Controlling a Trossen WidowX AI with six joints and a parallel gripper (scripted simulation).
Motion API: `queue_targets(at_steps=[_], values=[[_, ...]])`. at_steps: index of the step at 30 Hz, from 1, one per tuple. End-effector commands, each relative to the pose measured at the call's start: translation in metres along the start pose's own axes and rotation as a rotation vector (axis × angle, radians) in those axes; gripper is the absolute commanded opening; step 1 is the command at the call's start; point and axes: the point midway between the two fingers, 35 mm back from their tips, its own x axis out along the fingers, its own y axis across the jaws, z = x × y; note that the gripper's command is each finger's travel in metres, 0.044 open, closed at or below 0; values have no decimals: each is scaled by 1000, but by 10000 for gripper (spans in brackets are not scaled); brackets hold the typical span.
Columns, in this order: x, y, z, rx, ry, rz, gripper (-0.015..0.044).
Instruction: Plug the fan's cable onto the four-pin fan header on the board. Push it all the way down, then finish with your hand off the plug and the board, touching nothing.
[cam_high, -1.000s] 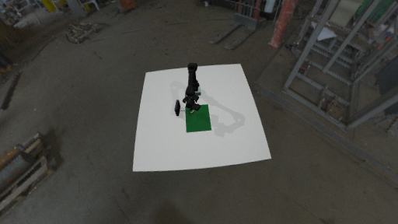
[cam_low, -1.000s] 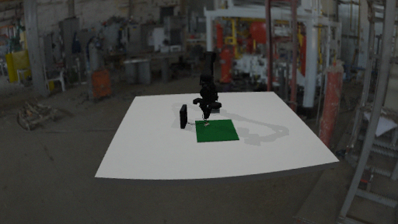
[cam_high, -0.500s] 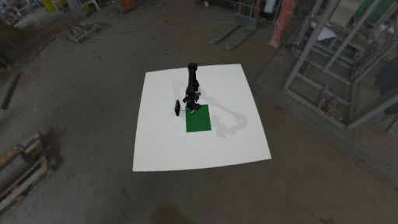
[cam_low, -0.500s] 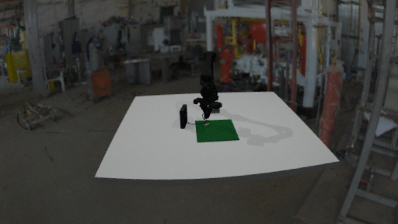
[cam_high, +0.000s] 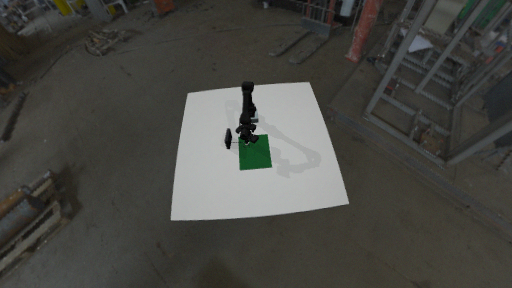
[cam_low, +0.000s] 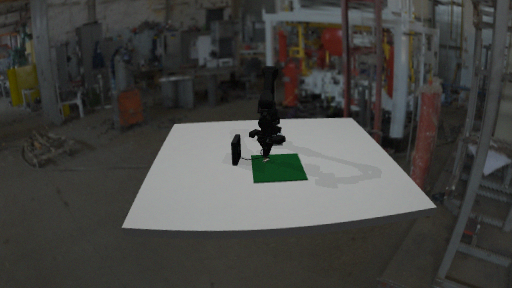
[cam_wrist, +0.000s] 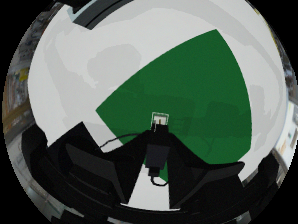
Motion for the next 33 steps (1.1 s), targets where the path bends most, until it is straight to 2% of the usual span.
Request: queue_targets(at_steps=[1, 33], values=[[1, 0, 0, 3, 1, 4, 0], [5, 1, -1, 5, 1, 4, 0]])
